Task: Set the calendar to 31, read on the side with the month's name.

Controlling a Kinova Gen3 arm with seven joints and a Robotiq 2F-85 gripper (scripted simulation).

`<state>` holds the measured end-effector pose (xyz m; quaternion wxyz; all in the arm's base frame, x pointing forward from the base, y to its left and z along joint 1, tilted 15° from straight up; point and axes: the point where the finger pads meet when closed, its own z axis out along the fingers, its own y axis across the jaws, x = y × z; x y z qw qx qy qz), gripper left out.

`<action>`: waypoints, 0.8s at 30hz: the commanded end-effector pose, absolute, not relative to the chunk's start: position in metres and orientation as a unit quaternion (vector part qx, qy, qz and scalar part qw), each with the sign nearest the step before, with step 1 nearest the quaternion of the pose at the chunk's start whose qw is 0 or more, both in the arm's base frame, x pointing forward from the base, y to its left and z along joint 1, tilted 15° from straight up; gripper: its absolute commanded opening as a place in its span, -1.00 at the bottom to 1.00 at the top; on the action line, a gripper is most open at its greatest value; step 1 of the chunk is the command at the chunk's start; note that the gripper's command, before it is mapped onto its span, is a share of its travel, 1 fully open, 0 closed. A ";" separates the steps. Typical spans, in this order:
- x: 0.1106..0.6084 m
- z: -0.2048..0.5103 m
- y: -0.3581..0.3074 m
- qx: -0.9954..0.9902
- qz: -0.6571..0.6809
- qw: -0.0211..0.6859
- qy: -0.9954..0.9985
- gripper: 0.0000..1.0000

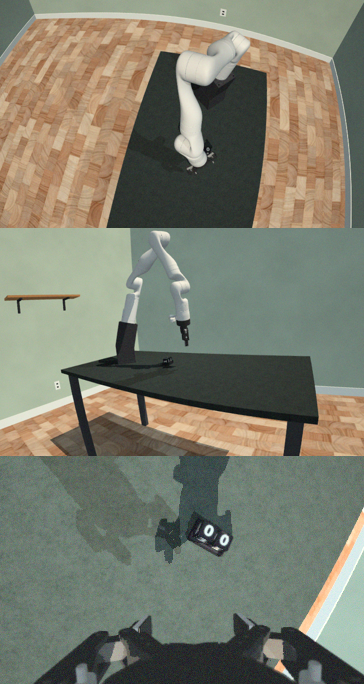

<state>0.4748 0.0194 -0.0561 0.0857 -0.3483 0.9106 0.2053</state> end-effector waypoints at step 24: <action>0.356 -0.056 -0.001 -0.120 0.101 0.092 0.983 1.00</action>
